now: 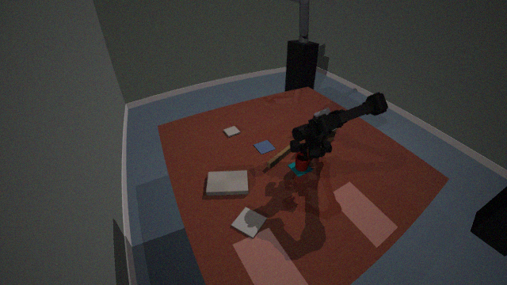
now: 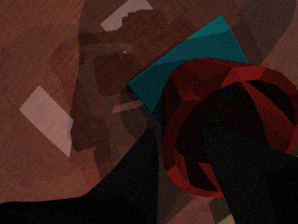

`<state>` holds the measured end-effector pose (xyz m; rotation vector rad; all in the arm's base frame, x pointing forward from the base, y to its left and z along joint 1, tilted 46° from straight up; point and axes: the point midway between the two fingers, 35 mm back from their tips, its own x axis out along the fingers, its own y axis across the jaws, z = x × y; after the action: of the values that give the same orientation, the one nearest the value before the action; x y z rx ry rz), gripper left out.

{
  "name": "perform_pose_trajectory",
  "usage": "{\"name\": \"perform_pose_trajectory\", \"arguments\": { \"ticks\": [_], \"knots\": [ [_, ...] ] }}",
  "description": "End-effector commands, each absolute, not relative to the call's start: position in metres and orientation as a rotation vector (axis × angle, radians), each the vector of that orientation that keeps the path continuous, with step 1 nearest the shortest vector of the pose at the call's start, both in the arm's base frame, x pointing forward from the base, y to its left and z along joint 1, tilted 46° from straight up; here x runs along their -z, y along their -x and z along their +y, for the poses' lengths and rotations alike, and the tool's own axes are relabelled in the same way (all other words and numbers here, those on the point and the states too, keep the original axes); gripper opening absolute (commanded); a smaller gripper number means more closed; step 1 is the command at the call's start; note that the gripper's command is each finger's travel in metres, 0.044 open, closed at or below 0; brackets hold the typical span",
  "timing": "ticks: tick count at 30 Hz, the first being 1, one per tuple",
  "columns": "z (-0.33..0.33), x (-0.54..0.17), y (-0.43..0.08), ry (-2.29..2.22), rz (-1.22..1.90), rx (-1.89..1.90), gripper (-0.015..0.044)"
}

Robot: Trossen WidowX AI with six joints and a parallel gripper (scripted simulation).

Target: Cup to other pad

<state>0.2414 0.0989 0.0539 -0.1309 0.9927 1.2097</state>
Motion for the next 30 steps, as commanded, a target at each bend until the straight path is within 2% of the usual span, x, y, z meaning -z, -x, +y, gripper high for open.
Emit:
{"name": "perform_pose_trajectory", "arguments": {
  "ticks": [1, 30],
  "knots": [
    [0.095, -0.058, -0.243, 0.138, 0.987, -1.209, 0.0128],
    [0.068, -0.082, -0.241, 0.13, 0.99, -1.211, 0.0128]
  ]
}}
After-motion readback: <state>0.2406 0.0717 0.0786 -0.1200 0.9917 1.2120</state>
